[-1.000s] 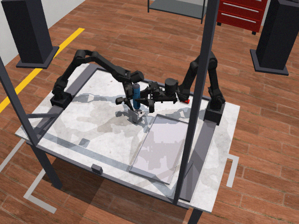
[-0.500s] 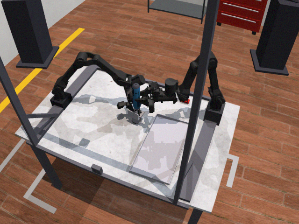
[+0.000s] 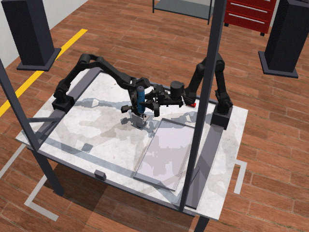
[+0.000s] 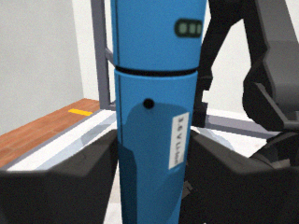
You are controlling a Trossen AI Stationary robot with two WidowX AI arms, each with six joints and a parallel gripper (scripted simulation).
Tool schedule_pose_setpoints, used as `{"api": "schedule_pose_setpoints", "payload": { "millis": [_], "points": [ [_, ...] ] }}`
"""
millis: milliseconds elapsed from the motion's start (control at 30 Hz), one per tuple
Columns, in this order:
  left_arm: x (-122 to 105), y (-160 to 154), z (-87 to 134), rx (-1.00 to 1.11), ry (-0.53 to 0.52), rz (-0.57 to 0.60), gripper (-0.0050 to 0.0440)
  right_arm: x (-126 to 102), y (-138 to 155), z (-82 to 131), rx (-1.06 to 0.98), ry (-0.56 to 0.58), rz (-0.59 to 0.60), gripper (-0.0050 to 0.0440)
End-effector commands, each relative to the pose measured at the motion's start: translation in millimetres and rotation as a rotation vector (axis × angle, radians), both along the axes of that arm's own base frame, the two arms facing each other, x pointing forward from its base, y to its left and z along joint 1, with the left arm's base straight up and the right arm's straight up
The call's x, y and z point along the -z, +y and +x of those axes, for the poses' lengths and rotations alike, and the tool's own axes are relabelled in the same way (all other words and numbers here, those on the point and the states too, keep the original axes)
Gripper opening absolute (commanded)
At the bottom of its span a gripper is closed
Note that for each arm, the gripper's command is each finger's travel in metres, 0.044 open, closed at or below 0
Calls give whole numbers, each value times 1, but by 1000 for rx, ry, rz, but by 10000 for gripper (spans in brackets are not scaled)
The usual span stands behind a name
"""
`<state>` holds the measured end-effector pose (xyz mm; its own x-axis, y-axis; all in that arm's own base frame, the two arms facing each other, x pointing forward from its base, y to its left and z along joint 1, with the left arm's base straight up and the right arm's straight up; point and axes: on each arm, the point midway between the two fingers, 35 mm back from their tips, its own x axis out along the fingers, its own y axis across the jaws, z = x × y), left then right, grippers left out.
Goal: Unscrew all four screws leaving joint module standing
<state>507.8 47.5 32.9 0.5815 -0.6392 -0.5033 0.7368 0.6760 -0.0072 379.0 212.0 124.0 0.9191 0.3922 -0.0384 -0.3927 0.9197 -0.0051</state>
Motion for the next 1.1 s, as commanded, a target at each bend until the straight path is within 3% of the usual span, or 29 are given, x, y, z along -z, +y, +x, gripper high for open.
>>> {"api": "schedule_pose_setpoints", "payload": {
  "millis": [0,367,667,1067],
  "points": [
    [-15,2,5,4,-39,10,4,-9,-1,2,7,-19,11,160],
    [-18,2,5,3,-43,13,4,-36,0,5,8,-37,22,160],
    [-18,2,5,3,-43,13,4,-79,0,5,8,-37,22,160],
    [-18,2,5,3,-43,13,4,-70,-2,2,8,-22,13,160]
  ]
}}
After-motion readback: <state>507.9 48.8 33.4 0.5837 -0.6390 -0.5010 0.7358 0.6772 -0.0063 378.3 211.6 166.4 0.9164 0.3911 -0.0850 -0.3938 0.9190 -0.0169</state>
